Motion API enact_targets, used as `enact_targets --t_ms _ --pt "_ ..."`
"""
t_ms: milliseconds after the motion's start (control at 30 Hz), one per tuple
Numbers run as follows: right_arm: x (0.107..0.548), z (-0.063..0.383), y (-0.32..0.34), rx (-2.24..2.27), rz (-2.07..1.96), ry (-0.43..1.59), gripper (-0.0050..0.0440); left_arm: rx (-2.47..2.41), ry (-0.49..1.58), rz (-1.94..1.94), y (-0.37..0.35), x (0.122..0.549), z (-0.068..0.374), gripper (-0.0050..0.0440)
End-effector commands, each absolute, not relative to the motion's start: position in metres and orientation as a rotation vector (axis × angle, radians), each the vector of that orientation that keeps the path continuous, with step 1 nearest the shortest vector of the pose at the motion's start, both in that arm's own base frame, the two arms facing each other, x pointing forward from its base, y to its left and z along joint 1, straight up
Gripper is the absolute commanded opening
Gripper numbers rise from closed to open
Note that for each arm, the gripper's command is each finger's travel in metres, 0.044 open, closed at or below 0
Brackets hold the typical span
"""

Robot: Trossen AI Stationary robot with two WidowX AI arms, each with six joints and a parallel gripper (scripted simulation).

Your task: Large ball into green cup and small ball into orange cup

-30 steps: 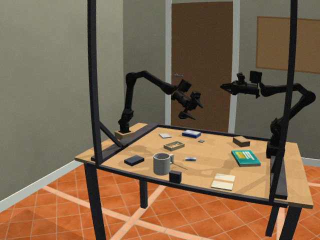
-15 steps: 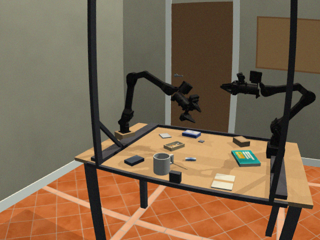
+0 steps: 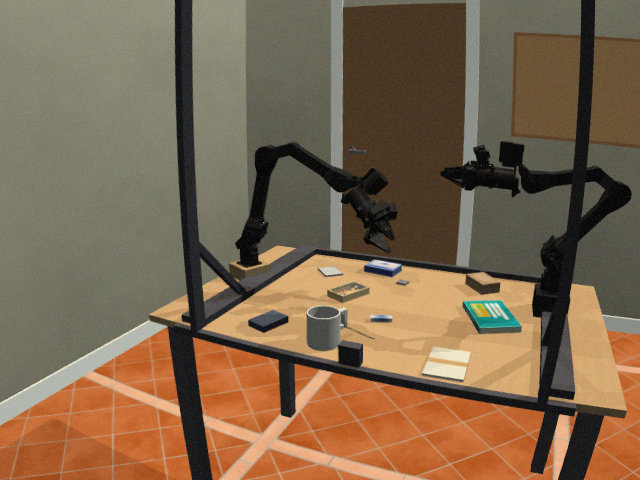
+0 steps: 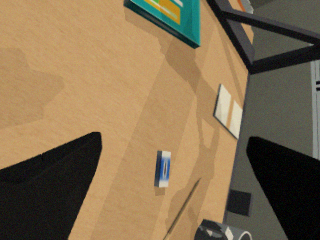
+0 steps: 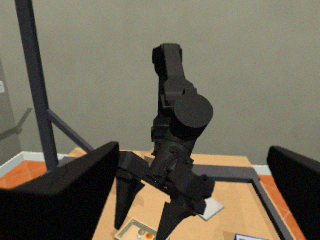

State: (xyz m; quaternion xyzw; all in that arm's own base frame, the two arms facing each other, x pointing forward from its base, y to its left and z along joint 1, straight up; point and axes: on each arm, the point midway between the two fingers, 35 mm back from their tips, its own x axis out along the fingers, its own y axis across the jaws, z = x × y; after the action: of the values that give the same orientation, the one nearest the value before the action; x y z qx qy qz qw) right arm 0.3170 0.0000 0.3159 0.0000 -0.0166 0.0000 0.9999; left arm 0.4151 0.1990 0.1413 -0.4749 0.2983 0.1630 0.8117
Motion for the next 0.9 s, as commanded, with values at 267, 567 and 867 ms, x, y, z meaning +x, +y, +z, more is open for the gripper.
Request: enact_targets --t_ms 267,567,867 --pt "0.316 0.323 0.000 0.000 0.000 -0.050 0.0400 -0.602 0.796 0.245 0.189 0.414 0.127 0.0400" --pt "0.316 0.323 0.000 0.000 0.000 -0.050 0.0400 -0.299 0.926 0.126 0.179 0.406 0.109 0.0400" --pt "0.316 0.323 0.000 0.000 0.000 -0.050 0.0400 -0.072 1.011 0.017 0.174 0.400 0.098 0.0400"
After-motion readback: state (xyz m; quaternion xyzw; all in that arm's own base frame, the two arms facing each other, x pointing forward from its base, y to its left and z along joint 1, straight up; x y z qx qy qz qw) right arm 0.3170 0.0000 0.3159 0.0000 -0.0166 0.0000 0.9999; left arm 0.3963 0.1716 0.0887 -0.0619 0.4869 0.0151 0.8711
